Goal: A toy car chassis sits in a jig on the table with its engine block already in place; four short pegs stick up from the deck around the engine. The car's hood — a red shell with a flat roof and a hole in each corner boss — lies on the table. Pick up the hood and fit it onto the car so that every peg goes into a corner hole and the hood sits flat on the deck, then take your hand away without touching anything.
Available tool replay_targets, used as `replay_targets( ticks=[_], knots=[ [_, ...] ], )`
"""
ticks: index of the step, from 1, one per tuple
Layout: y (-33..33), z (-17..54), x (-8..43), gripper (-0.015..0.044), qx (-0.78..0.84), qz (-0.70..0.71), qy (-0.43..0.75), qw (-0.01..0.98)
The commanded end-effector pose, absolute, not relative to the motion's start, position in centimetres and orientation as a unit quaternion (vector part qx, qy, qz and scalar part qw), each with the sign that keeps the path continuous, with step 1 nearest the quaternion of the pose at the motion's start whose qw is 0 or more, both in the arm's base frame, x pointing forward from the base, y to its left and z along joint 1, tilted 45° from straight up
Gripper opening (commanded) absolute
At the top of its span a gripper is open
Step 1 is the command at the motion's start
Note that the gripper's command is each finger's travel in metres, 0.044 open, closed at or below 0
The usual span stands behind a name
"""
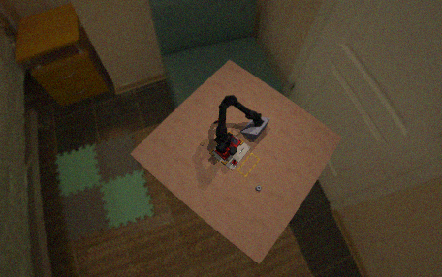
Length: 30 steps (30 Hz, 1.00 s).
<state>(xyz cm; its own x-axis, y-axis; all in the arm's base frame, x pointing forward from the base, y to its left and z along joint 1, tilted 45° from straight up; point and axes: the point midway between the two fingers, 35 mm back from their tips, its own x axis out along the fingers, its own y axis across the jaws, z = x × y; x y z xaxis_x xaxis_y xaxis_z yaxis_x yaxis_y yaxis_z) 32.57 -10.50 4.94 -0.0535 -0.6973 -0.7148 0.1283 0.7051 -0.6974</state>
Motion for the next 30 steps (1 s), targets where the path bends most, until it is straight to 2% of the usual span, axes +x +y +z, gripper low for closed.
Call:
replay_targets(
  ticks=[1,15,30],
  knots=[
    [-10.67,4.79,32.57,0.0000,-0.220,-0.315,0.654,0.652],
    [-10.76,4.68,32.55,0.0000,-0.218,-0.316,0.653,0.652],
    [-10.81,4.63,32.54,0.0394,-0.218,-0.317,0.653,0.652]
  ],
)
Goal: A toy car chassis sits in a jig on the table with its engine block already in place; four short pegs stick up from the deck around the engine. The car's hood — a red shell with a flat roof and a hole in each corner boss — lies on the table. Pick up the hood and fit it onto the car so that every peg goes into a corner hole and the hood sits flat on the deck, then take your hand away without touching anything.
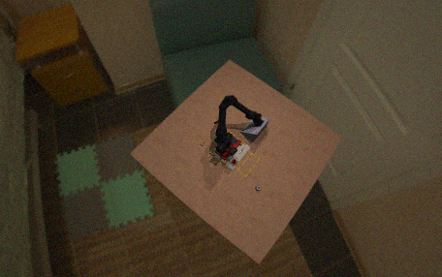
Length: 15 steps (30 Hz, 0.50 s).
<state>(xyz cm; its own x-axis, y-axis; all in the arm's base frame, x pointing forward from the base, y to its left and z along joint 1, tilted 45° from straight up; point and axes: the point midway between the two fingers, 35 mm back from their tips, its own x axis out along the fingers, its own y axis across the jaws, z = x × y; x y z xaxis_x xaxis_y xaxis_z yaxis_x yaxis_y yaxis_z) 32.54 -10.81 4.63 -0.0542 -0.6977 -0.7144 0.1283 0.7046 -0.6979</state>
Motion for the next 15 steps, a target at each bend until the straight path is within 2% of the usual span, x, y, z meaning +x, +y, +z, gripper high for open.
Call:
replay_targets(
  ticks=[1,2,15],
  knots=[
    [-10.8,4.6,32.5,0.0420,-0.218,-0.317,0.653,0.652],
    [-10.8,4.6,32.5,0.0440,-0.218,-0.317,0.653,0.652],
    [-5.7,9.7,32.9,0.0440,-0.219,-0.317,0.653,0.652]
  ],
)
